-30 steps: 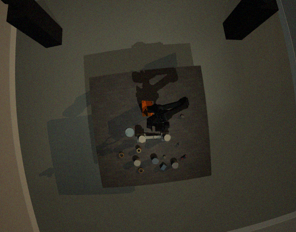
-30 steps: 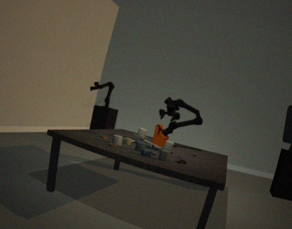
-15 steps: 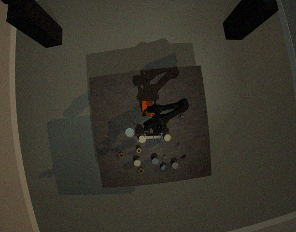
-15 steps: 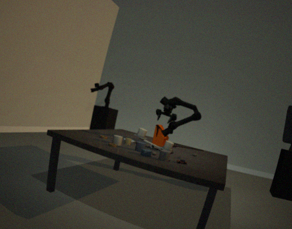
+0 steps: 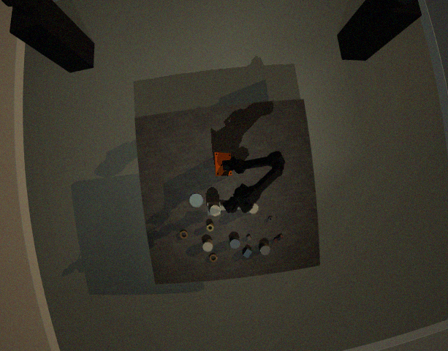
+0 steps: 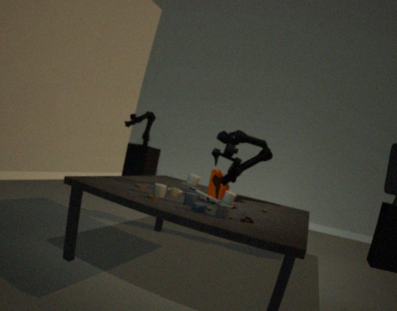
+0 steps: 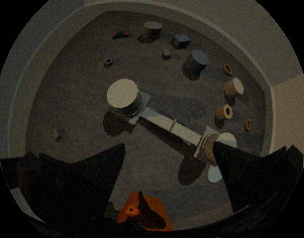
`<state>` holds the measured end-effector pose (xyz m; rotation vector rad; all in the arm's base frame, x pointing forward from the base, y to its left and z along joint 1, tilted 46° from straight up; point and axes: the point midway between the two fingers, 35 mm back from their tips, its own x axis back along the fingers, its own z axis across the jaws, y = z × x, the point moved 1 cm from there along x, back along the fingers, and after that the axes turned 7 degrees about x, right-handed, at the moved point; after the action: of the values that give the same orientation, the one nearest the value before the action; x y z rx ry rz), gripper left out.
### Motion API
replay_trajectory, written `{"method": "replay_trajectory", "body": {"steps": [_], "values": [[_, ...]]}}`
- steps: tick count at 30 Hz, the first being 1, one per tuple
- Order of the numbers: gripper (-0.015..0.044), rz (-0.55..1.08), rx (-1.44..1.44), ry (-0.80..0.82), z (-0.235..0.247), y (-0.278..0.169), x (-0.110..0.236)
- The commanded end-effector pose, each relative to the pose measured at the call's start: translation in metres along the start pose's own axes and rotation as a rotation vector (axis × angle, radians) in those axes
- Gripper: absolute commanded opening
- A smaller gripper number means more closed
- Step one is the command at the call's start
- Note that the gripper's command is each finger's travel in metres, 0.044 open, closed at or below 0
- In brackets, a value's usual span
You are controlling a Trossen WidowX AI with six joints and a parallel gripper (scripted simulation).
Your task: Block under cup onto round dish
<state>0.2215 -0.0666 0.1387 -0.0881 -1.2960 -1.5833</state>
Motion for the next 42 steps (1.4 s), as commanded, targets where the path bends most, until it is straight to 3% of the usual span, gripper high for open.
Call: {"method": "replay_trajectory", "body": {"steps": [1, 34, 42], "values": [[0.044, 0.042, 0.125, 0.039, 0.002, 0.011, -0.01], [0.044, 0.204, 0.991, 0.404, 0.063, 0.084, -0.11], [0.044, 0.205, 1.012, 0.412, 0.065, 0.085, -0.113]]}}
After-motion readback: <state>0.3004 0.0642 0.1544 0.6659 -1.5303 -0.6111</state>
